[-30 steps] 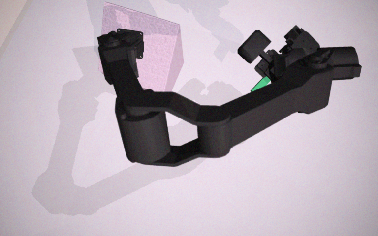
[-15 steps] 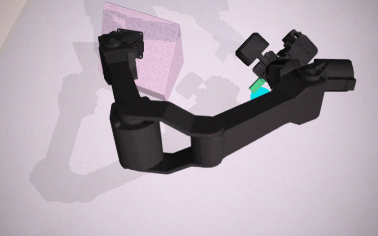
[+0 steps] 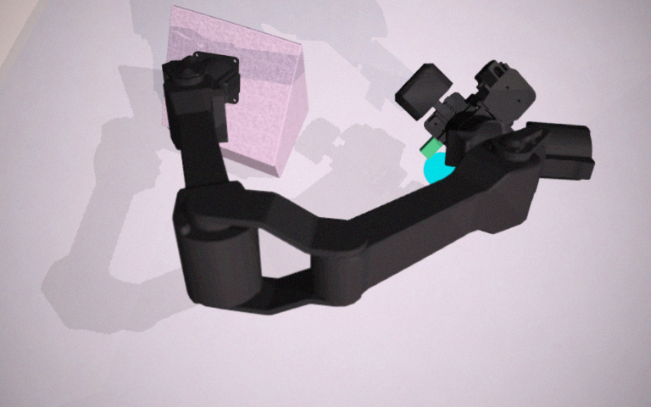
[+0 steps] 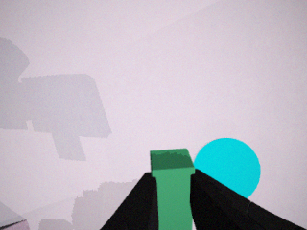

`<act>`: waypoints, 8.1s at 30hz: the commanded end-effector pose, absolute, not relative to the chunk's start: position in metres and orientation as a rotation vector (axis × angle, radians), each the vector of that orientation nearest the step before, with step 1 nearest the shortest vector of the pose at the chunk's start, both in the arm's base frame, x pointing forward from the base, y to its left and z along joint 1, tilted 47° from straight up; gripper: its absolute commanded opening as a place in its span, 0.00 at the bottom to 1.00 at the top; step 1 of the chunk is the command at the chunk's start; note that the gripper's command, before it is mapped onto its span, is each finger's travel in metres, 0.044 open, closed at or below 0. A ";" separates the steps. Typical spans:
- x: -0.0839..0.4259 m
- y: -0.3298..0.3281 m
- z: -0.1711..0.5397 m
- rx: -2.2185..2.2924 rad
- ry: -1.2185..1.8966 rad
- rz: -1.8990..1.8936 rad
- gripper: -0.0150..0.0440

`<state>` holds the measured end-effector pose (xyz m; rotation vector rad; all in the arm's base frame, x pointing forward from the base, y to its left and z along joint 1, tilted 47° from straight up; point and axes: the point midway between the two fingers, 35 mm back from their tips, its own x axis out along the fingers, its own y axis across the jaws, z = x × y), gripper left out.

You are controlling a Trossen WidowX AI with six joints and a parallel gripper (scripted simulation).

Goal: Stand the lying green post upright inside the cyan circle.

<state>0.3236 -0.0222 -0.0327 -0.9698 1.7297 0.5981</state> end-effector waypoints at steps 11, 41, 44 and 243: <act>0.319 -0.025 -0.037 -0.902 1.674 0.669 0.29; 0.318 -0.026 -0.039 -0.785 1.494 0.790 0.29; 0.318 -0.026 -0.039 -0.776 1.474 0.801 0.29; 0.323 -0.042 -0.025 -0.677 0.904 0.954 0.93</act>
